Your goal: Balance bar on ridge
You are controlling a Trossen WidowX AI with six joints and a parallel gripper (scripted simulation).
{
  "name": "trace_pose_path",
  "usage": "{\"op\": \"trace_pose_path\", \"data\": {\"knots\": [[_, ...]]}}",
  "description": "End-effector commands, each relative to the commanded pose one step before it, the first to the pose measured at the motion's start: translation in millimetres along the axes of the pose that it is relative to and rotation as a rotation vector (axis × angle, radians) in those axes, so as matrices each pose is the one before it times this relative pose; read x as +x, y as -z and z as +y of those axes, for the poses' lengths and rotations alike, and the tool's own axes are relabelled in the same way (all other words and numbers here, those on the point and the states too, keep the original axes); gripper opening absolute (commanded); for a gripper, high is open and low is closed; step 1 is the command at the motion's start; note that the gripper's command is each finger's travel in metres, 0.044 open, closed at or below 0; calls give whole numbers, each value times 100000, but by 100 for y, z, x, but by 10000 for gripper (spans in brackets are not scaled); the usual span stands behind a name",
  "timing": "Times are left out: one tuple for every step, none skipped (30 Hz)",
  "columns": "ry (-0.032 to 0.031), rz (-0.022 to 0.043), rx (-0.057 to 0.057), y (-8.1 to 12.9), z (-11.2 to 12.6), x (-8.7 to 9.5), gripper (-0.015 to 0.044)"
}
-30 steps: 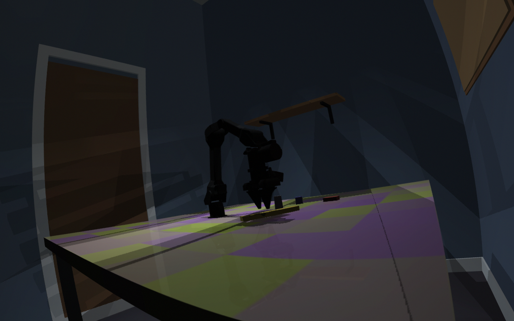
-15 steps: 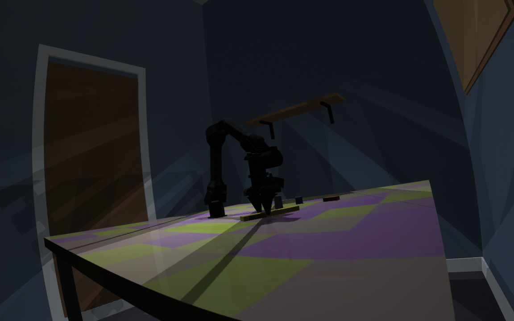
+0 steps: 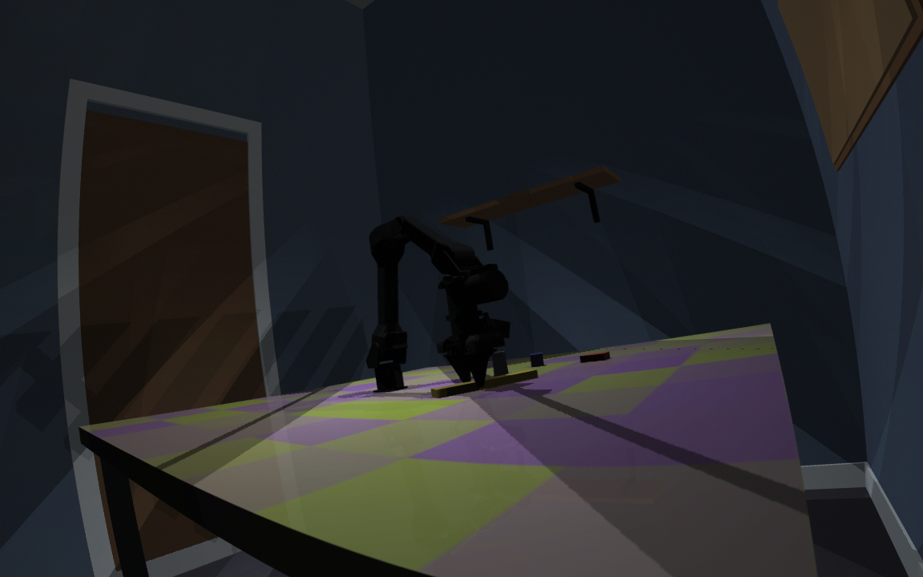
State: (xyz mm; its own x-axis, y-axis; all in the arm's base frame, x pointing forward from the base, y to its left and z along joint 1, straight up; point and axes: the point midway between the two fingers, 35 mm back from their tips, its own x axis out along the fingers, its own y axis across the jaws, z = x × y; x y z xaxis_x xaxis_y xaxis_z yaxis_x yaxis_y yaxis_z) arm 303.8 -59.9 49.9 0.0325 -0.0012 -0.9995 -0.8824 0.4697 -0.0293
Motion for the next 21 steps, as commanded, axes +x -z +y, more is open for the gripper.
{"op": "trace_pose_path", "data": {"knots": [[-30,-4,9,0,6,-1,184],[0,0,0,0,0,0,157],[0,0,0,0,0,0,131],[0,0,0,0,0,0,125],[0,0,0,0,0,0,118],[0,0,0,0,0,0,111],[0,0,0,0,0,0,105],[0,0,0,0,0,0,98],[0,0,0,0,0,0,91],[0,0,0,0,0,0,85],[2,1,-1,-2,-8,-40,58],[7,4,-4,-7,-25,-119,32],[11,7,-6,-12,-40,-199,6],[13,9,-7,-14,-47,-244,0],[13,9,-7,-13,-45,-245,0],[13,9,-7,-12,-43,-246,0],[13,9,-7,-11,-40,-247,0],[12,9,-7,-11,-38,-248,0],[12,9,-7,-10,-36,-248,0],[12,9,-7,-9,-33,-249,0],[12,10,-7,-9,-31,-249,0]]}}
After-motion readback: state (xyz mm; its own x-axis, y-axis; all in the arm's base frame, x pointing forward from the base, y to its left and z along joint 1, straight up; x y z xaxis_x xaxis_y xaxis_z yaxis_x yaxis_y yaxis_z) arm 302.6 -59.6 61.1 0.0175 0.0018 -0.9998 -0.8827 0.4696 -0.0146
